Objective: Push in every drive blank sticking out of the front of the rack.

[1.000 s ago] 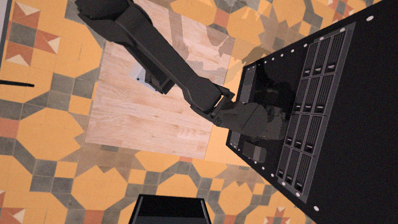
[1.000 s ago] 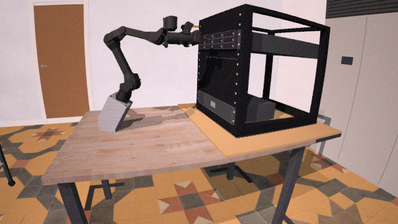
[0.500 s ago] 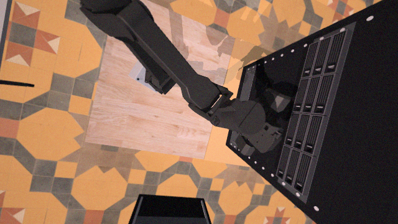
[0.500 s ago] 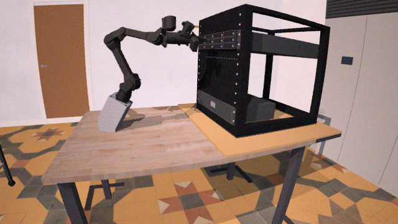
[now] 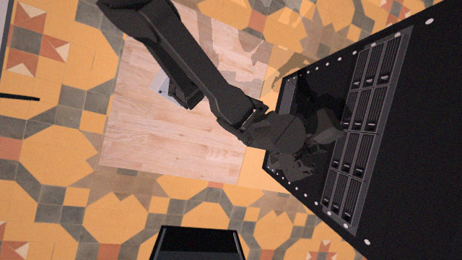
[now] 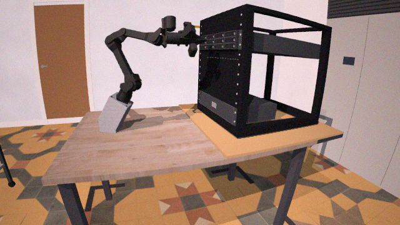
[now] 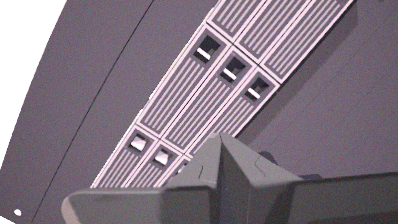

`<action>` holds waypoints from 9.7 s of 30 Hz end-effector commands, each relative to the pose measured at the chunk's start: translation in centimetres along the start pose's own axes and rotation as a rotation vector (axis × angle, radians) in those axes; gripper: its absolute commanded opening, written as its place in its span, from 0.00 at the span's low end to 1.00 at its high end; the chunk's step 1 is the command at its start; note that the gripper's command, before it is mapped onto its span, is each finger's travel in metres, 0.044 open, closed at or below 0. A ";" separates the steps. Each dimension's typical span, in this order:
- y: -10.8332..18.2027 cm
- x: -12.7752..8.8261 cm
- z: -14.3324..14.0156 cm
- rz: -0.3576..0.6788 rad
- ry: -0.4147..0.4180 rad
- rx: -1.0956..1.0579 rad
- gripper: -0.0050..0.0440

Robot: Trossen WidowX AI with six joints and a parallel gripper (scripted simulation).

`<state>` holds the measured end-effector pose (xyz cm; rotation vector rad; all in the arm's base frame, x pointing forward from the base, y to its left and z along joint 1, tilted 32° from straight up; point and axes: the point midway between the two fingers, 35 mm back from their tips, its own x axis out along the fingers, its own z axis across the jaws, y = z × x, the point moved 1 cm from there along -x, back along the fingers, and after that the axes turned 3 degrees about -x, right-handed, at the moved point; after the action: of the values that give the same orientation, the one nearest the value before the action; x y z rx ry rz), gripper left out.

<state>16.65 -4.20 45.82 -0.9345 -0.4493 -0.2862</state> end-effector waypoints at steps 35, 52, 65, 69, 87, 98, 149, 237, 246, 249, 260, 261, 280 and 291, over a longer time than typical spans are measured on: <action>0.0 -0.9 0.3 0.015 -0.017 0.637 0.00; 0.0 -1.0 0.3 0.016 -0.016 0.696 0.00; 0.0 -1.0 0.3 0.016 -0.016 0.697 0.00; 0.0 -1.0 0.3 0.016 -0.016 0.697 0.00; 0.2 -0.9 0.7 0.016 -0.016 0.698 0.00; 0.3 1.3 0.8 0.016 -0.016 0.698 0.00; 0.0 -0.8 0.3 0.015 -0.018 0.699 0.00; 1.2 1.7 -0.3 0.016 -0.016 0.698 0.00; 1.5 1.7 -0.8 0.016 -0.016 0.698 0.00; 1.5 2.6 -0.8 0.016 -0.016 0.698 0.00; 1.5 2.8 -0.8 0.016 -0.016 0.698 0.00; 1.5 2.8 -0.8 0.016 -0.016 0.698 0.00; 1.5 2.8 -0.8 0.016 -0.016 0.698 0.00; 1.2 3.1 -0.6 0.016 -0.016 0.698 0.00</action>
<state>20.47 -4.38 44.99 -0.2441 -0.4833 -0.0884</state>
